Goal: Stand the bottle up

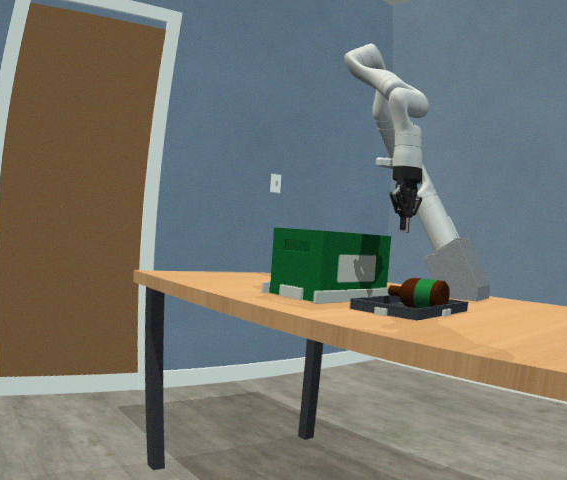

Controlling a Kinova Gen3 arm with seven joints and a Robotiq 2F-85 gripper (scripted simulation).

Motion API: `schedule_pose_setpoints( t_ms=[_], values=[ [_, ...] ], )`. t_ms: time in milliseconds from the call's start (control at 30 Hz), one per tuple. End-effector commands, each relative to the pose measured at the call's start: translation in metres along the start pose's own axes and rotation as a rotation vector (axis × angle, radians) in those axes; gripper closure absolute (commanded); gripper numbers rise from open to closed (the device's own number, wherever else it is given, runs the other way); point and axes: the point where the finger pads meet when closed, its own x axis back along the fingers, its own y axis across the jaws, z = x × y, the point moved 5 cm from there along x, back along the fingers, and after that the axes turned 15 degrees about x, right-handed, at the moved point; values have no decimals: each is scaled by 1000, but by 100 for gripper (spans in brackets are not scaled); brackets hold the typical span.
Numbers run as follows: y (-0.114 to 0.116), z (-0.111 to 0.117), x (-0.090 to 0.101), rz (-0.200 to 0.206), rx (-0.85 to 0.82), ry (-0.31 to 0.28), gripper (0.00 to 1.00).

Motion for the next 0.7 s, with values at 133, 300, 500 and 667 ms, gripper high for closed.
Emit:
schedule_pose_setpoints(
  t_ms=[133, 300, 500, 667],
  values=[
    [0, 0, 1, 2, 0, -1, 100],
    [0, 0, 1, 2, 0, -1, 36],
    [0, 0, 1, 2, 0, -1, 36],
    [0, 0, 1, 2, 0, -1, 36]
  ],
)
